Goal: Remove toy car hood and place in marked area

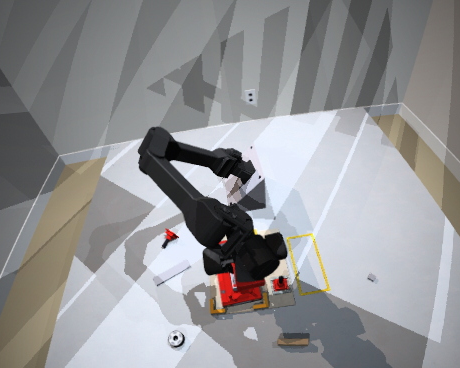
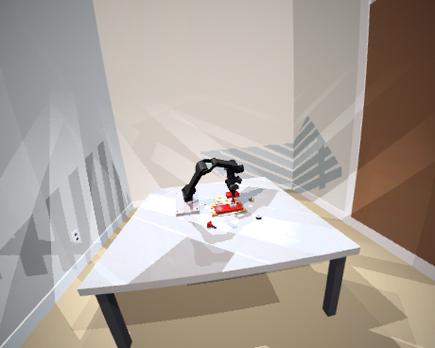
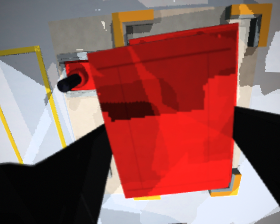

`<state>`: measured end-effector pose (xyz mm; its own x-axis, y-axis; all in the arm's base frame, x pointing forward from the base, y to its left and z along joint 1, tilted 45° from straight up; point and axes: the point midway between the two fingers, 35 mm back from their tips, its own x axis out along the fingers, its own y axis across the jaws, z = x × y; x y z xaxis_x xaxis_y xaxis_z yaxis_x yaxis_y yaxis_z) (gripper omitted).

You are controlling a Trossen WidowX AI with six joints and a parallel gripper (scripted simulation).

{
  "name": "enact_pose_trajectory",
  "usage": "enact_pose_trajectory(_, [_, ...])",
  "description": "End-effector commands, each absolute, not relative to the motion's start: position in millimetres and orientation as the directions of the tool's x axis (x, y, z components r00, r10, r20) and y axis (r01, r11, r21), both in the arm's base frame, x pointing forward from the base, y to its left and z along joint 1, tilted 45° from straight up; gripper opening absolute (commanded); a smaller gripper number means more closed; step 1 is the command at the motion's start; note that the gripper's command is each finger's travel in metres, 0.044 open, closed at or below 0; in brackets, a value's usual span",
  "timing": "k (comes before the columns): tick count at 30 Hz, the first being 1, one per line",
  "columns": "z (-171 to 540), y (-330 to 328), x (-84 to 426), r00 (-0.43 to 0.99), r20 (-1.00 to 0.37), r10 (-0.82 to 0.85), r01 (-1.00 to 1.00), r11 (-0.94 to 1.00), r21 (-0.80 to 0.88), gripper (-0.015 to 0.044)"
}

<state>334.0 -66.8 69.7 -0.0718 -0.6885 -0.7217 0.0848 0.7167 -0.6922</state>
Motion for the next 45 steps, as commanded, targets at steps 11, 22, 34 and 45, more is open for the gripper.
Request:
enact_pose_trajectory(11, [18.3, -10.8, 339.7, -0.077, -0.738, -0.670, 0.060, 0.736, -0.675, 0.0000])
enact_pose_trajectory(22, [-17.0, 30.2, 335.8, -0.079, -0.736, -0.672, 0.075, 0.732, -0.677, 0.0000])
enact_pose_trajectory(34, [-51.0, 66.8, 324.1, -0.081, -0.727, -0.682, 0.092, 0.721, -0.686, 0.0000])
enact_pose_trajectory(45, [-54.2, 63.9, 324.2, -0.080, -0.727, -0.681, 0.092, 0.722, -0.686, 0.0000])
